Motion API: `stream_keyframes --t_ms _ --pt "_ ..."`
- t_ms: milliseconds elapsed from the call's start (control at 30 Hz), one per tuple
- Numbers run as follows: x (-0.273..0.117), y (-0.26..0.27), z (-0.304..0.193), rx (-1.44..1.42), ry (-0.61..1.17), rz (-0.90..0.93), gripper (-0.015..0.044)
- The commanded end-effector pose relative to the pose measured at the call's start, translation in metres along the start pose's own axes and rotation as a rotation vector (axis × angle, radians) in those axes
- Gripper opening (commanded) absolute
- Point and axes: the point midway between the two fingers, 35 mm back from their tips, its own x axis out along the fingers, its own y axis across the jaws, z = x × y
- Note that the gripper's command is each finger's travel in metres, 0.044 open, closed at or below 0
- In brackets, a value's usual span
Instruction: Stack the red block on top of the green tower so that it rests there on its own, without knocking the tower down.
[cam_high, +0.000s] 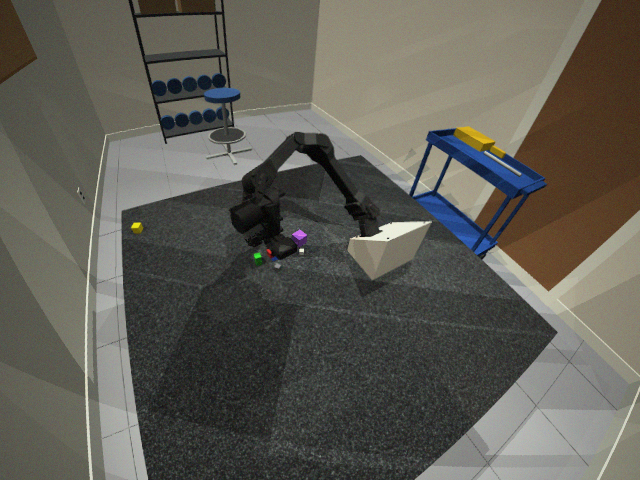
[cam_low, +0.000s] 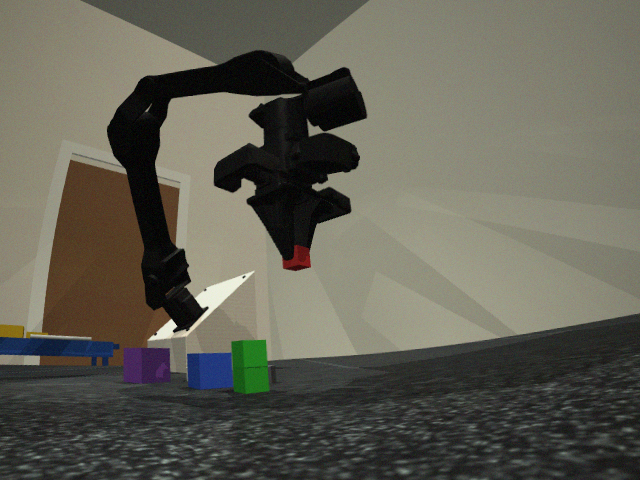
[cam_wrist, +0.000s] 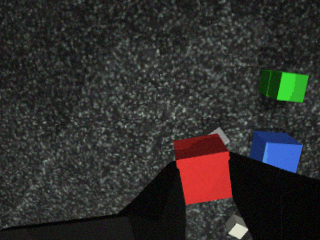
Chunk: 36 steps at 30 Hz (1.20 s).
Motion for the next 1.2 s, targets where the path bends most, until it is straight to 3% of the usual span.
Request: stream_keyframes --t_ms 0,200,433,1167 --pt "-0.002 -0.039 0.005 0.005 -0.004 -0.016 0.0" --pt "0.0 -0.08 0.006 0.008 0.003 -0.033 0.0" --pt "0.003 -0.082 0.007 0.009 0.003 -0.034 0.0" --pt "0.074 -0.086 0.007 0.009 0.003 -0.037 0.0"
